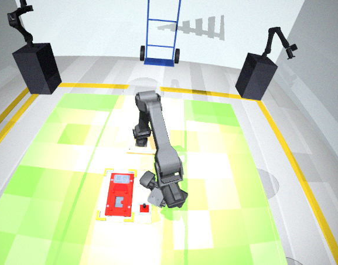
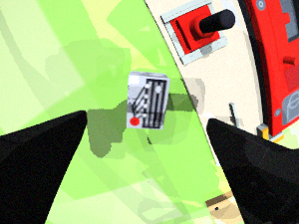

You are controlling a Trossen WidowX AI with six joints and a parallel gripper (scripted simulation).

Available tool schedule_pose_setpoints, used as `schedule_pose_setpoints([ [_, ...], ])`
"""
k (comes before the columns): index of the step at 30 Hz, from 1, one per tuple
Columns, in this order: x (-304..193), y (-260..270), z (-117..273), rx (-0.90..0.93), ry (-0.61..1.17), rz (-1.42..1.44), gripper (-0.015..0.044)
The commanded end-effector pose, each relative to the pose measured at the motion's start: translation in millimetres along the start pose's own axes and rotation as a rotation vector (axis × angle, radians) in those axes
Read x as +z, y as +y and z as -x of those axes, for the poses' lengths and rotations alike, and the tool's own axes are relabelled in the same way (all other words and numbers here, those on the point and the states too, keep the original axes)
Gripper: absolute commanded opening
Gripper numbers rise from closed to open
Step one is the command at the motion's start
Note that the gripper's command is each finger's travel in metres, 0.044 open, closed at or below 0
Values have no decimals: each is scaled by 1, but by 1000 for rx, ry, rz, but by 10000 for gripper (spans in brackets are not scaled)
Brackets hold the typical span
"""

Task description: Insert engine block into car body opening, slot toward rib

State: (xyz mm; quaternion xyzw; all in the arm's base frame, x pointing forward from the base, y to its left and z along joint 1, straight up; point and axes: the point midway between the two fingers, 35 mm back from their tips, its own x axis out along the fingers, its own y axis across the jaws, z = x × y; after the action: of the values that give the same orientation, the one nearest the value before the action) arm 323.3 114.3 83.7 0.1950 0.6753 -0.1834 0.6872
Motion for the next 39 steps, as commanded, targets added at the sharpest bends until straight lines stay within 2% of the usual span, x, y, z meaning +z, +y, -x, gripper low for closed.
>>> schedule_pose_setpoints([
  [1,1,1,-10,1,-8,-3,440],
  [22,1,0,-38,1,-8,-3,440],
  [33,1,0,-38,1,-8,-3,151],
  [39,1,0,-38,1,-8,-3,111],
])
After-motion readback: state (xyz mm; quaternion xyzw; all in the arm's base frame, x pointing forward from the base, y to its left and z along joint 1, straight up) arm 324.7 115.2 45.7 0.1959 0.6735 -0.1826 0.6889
